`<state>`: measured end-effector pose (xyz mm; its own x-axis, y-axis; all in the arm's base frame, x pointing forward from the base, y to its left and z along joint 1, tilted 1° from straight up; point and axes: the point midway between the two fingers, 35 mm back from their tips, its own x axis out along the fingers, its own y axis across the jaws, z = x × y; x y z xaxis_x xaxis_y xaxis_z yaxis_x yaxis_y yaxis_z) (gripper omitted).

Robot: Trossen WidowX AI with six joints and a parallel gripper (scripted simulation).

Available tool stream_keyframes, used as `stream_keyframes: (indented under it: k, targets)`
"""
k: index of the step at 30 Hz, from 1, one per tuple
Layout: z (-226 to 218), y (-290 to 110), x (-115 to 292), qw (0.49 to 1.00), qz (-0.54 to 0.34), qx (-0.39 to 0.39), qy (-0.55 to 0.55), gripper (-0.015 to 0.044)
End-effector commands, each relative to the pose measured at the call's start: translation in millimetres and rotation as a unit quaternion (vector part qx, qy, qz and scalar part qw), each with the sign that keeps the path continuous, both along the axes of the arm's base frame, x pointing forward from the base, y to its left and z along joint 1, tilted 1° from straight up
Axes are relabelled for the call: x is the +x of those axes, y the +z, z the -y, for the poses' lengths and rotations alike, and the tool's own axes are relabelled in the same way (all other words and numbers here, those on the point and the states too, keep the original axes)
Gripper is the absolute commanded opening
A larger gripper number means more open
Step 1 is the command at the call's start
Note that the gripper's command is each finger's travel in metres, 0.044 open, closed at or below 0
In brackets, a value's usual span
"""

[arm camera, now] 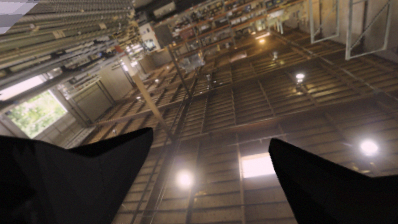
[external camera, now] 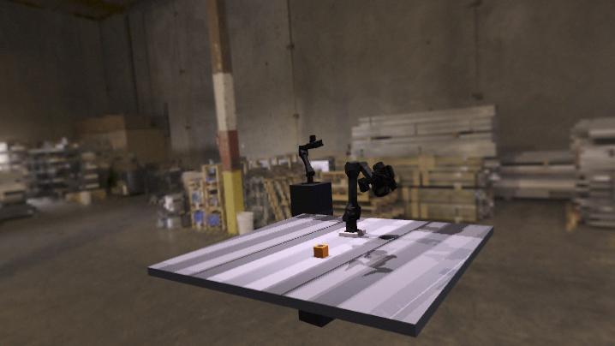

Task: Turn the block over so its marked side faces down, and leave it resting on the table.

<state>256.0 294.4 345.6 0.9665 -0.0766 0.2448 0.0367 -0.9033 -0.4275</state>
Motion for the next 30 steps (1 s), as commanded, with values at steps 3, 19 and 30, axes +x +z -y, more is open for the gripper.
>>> stream_keyframes:
  k: [3,19,30]
  targets:
    - [4,0,19,0.995,0.002,-0.096,-0.024,0.0440]
    - [9,-62,161,0.623,-0.111,-0.774,-0.034,0.0440]
    - [47,-121,201,0.290,-0.121,-0.944,0.102,0.0440]
